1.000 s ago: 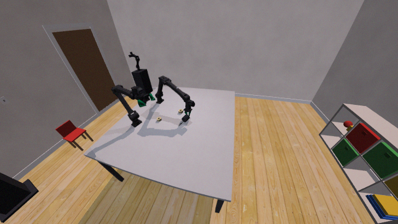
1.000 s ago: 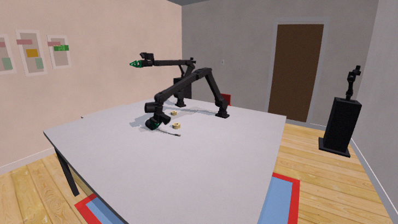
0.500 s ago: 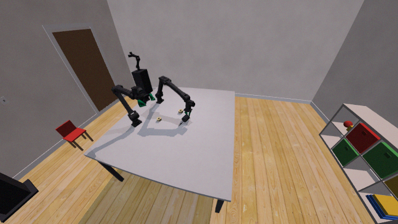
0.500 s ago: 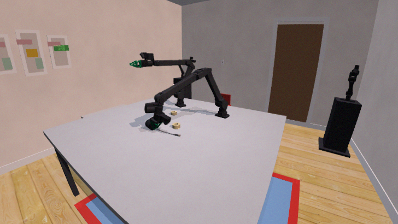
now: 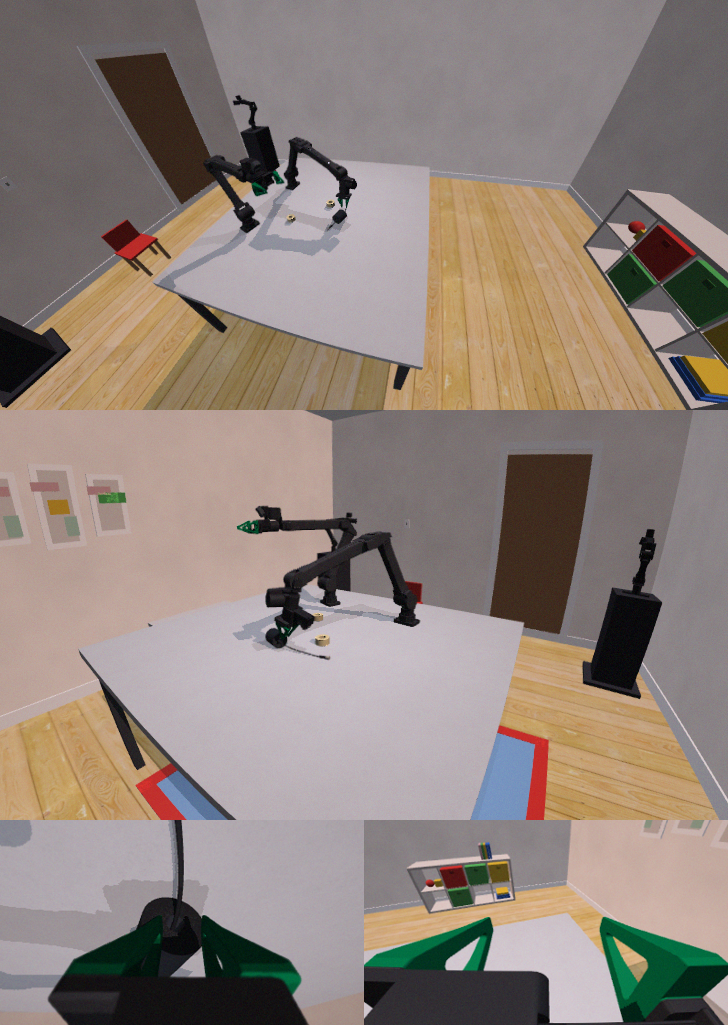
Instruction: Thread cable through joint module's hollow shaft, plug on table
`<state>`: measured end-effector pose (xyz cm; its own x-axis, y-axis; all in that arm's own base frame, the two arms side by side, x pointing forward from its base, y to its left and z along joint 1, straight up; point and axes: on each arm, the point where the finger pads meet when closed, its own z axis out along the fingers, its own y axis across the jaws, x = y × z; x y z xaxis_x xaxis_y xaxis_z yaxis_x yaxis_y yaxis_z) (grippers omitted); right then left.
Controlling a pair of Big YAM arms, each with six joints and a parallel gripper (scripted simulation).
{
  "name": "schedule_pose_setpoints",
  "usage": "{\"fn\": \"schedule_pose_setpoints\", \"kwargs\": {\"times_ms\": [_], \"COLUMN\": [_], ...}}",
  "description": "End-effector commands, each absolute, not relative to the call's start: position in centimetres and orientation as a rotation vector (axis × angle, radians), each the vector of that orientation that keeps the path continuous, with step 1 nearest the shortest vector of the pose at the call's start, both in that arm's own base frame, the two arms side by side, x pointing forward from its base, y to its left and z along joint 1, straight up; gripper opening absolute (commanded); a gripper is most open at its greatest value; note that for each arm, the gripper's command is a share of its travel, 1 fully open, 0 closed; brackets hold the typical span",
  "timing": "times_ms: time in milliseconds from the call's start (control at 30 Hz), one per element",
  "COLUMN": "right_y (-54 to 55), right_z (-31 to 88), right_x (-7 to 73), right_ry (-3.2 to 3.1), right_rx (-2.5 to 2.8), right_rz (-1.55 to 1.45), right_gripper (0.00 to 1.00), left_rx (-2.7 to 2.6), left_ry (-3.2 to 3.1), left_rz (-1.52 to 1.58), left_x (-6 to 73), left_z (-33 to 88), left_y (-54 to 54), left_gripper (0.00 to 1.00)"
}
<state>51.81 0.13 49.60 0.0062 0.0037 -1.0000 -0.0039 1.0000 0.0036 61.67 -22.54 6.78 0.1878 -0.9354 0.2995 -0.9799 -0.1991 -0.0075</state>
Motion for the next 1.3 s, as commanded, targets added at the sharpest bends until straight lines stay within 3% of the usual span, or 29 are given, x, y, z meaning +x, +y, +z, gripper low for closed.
{"fn": "schedule_pose_setpoints", "kwargs": {"times_ms": [0,733,1267], "right_y": [0.5,0.5,0.5], "right_z": [54.5,54.5,54.5], "right_x": [52.0,52.0,52.0], "right_ry": [1.477,1.477,1.477], "right_rx": [0.0,0.0,0.0], "right_rz": [0.016,0.016,0.016], "right_gripper": [1.0,1.0,1.0], "left_rx": [2.265,2.258,1.94], "left_ry": [-1.864,-1.872,-2.259], "left_rz": [0.354,0.36,0.422], "left_x": [62.8,61.9,61.5], "left_z": [6.7,6.8,7.6], "left_y": [-22.4,-22.9,-21.6], "left_gripper": [0.32,0.32,0.32]}}
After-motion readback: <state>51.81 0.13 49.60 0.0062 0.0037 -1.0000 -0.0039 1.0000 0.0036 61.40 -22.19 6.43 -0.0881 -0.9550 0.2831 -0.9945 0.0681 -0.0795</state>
